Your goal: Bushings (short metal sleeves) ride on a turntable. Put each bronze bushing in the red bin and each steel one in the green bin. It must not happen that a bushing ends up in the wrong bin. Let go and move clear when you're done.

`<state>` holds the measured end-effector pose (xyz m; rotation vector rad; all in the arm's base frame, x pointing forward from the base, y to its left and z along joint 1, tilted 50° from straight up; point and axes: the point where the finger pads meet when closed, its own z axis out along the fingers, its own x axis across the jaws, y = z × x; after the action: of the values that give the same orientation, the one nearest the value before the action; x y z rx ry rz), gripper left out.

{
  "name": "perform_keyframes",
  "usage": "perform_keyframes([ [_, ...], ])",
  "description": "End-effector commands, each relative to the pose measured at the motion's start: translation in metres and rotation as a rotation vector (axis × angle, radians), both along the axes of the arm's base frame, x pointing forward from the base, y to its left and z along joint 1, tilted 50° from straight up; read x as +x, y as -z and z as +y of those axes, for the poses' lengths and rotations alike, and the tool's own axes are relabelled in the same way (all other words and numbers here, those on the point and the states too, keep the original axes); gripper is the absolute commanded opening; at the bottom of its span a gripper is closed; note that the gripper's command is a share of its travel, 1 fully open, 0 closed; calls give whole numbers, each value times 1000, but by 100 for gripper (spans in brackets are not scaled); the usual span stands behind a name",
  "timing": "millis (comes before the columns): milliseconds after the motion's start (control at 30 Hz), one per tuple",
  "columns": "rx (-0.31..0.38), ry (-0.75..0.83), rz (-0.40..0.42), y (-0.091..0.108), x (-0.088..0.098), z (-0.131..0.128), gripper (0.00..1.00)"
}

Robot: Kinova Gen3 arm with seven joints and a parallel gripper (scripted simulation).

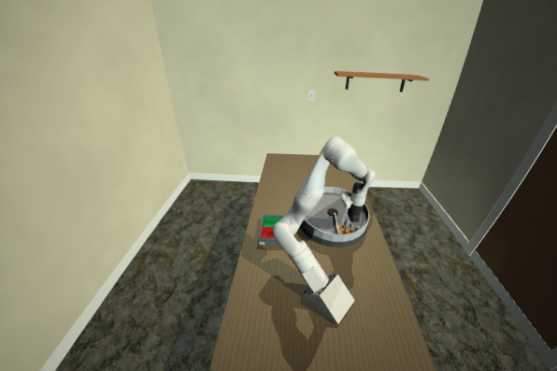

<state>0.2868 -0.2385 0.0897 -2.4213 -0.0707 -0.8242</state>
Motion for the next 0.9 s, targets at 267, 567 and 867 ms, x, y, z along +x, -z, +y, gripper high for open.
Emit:
perform_keyframes([
  [267,0,0,2,-2,-2,-2,0],
  [567,0,-2,4,-4,-3,-4,0],
  [867,0,-2,4,-6,-5,-5,0],
])
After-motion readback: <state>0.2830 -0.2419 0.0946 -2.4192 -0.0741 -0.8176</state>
